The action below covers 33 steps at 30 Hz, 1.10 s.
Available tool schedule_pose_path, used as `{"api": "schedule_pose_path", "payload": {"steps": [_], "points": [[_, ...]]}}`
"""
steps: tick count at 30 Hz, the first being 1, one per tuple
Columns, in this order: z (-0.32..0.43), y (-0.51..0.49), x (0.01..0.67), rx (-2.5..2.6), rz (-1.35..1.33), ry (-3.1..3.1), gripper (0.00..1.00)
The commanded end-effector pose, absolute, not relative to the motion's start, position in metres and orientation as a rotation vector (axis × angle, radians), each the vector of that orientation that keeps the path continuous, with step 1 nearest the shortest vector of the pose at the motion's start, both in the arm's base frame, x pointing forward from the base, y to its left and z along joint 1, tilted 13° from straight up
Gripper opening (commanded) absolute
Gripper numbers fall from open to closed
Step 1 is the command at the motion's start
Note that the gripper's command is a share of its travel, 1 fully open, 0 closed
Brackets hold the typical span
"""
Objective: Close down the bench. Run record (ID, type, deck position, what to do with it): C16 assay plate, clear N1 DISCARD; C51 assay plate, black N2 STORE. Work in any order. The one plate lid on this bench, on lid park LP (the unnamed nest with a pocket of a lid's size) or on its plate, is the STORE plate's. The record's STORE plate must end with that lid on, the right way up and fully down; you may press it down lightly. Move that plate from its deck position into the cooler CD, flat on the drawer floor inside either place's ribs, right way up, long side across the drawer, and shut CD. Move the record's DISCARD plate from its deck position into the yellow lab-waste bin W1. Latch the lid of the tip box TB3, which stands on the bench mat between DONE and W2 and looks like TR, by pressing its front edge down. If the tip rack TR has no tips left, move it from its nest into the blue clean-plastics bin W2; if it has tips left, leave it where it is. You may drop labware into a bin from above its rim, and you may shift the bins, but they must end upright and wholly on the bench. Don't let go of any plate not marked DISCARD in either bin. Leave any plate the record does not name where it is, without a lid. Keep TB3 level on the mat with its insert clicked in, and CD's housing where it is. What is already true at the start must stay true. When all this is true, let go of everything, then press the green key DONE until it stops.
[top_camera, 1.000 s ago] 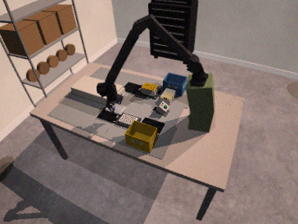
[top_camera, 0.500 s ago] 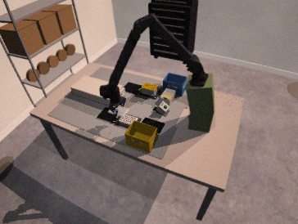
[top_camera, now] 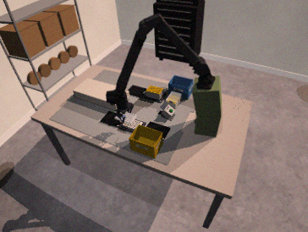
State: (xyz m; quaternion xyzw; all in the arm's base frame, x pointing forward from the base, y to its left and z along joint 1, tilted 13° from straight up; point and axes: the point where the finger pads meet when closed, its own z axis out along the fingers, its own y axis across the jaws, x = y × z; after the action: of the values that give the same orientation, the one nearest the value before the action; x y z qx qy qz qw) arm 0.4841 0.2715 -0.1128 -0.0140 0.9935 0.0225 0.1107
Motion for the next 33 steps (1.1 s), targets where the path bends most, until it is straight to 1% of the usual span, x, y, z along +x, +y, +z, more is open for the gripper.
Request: {"api": "schedule_pose_path", "payload": {"steps": [1,33], "points": [[-0.096,0.289,0.482,-0.041,0.101,2.874,0.00],[-0.112,0.314,0.412,-0.041,0.108,2.878,0.00]]}}
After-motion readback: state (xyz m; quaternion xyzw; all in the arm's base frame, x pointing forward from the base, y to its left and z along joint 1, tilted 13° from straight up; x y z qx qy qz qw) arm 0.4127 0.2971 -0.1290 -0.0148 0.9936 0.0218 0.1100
